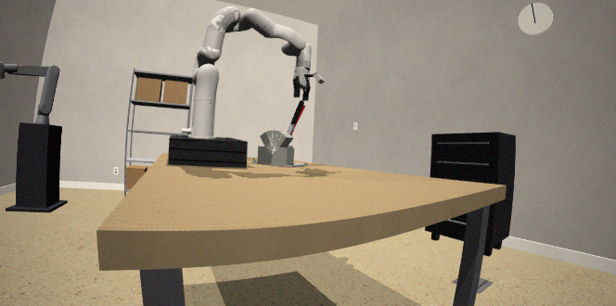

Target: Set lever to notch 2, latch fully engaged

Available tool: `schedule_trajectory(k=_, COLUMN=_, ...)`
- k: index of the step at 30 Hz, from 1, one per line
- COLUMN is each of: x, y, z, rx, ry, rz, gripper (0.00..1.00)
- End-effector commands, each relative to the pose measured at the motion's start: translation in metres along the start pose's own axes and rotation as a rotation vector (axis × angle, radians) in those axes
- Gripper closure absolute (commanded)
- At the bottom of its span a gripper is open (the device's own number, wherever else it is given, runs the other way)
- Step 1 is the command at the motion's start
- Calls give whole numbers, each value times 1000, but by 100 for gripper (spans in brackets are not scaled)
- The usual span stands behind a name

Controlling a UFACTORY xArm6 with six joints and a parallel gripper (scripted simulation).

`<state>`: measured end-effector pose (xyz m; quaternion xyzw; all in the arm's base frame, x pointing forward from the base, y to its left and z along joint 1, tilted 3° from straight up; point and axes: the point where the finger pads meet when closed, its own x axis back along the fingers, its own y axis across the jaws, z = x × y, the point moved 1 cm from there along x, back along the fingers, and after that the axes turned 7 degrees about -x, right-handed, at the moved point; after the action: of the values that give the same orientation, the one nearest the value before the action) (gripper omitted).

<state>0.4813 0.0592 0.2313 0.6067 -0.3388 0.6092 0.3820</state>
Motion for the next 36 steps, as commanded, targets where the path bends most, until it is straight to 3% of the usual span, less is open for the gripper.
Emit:
schedule_trajectory(k=1, x=-4, y=-1, z=0, rx=0, ry=1, rz=4, gripper=0)
schedule_trajectory(k=25, x=-45, y=-1, z=0, rx=0, ry=1, rz=4, gripper=0)
schedule_trajectory(k=36, x=-53, y=-1, z=0, rx=0, ry=1, rz=4, gripper=0)
